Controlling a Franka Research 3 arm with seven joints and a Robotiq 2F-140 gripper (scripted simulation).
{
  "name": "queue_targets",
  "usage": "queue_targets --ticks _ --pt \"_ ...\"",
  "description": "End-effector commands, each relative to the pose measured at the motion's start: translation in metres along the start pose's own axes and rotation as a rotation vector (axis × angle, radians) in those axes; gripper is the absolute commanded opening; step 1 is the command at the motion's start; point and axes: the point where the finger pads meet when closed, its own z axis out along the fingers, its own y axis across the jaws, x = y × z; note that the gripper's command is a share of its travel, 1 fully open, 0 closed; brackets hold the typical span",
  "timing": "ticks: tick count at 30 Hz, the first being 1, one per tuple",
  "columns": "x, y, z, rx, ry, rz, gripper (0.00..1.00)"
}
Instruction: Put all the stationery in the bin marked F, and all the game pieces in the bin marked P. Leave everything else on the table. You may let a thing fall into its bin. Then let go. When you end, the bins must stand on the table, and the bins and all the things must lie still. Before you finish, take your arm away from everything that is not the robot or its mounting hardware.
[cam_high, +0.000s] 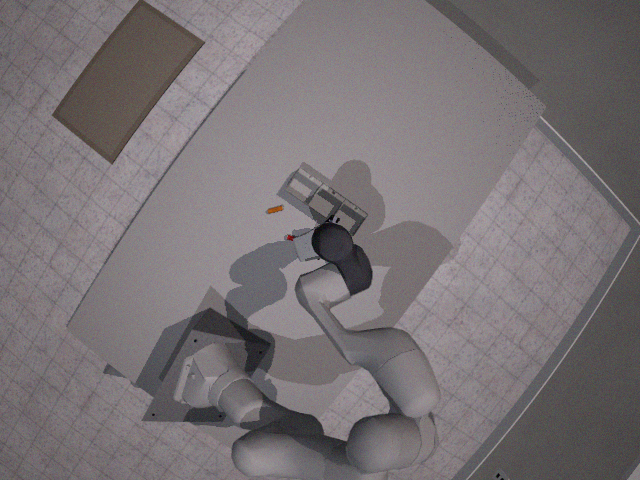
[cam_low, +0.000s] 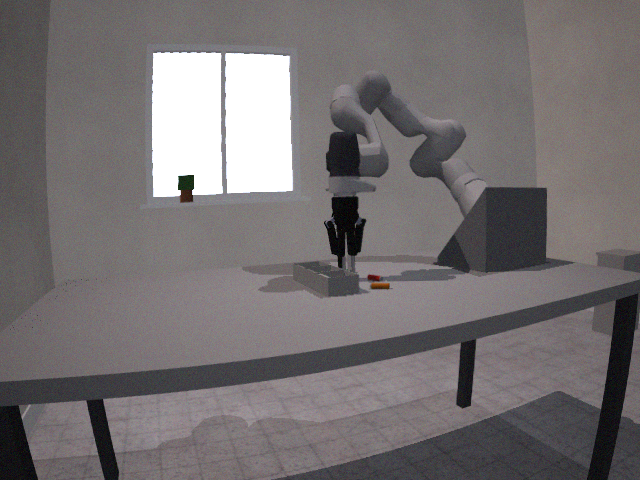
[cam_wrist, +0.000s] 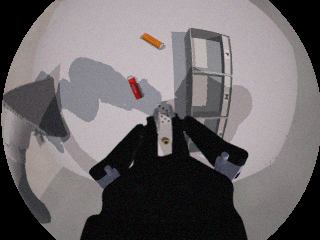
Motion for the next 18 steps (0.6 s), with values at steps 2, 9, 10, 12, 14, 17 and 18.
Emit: queue_targets --ticks 2,9,10,12,14,17,18 --pt "0.0 -0.001 0.001 0.0 0.0 0.003 0.13" --pt "0.0 -0.001 -0.019 0.0 0.0 0.003 0.13" --pt "0.0 -0.001 -0.023 0.0 0.0 0.003 0.13" --pt "0.0 -0.001 -0.029 0.0 0.0 0.003 0.13" --pt "0.0 -0.001 -0.033 0.0 0.0 0.003 0.13" --pt "0.0 -0.001 -0.039 0.0 0.0 0.003 0.13" --pt "0.0 -0.001 -0.043 0.0 0.0 0.003 0.13"
